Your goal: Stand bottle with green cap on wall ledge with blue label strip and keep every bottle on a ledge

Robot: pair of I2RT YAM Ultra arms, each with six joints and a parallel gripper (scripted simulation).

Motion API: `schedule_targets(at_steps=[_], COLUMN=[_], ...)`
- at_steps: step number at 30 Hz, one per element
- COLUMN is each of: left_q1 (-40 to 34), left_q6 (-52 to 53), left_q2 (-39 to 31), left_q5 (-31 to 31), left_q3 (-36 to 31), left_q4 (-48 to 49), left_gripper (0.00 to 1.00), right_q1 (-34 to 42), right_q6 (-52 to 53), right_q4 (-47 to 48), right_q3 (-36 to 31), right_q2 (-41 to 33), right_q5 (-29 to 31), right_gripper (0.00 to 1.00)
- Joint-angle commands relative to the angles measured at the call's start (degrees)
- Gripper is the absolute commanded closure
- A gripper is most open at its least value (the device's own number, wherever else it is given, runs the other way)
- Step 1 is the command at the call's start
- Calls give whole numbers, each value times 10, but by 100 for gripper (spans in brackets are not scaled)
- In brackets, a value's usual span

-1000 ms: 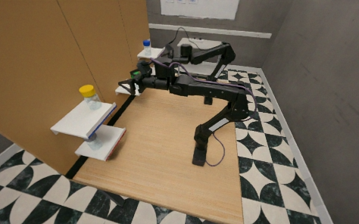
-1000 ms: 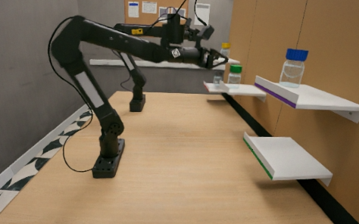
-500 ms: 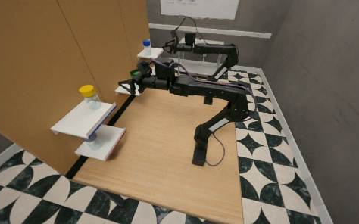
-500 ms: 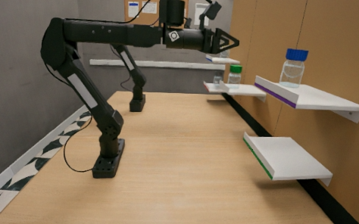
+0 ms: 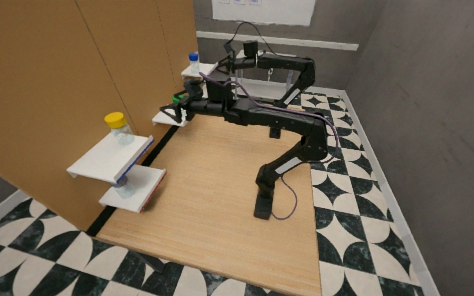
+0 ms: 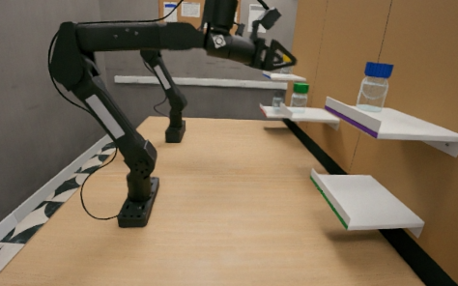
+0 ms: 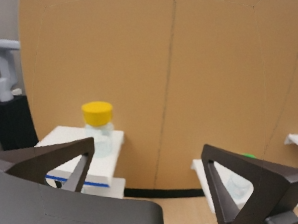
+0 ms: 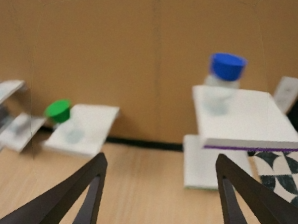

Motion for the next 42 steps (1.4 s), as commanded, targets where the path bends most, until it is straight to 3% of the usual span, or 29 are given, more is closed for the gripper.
schedule_targets(at_steps=[1, 8, 11, 16, 22, 35, 36, 42], left_q1=[-70, -246, -261, -322, -343, -341, -341, -333], left_q6=[0, -34, -39, -63, -69, -64, -63, -44], left_q2=[11, 94, 108, 176, 210, 206, 205, 215], left_q5=[-69, -169, -175, -194, -198, -198, -193, -187], left_q3=[-17, 1, 6, 37, 59, 61, 60, 35], left_q4=[-16, -30, -32, -47, -46, -47, -35, 76], left_gripper=[0, 0, 0, 0, 0, 0, 6, 6], right_q1=[55, 183, 200, 282, 326, 334, 334, 334], right_q6=[-16, -31, -32, -27, -15, -11, -11, -11], right_q4=[-135, -370, -393, -496, -509, -511, -511, -511], right_q3=[64, 179, 201, 315, 349, 351, 351, 351], right_q2=[-47, -86, -87, -81, -71, -70, -70, -70], right_q5=[-6, 1, 2, 13, 44, 54, 54, 54], right_gripper=[11, 11, 11, 11, 11, 11, 11, 11])
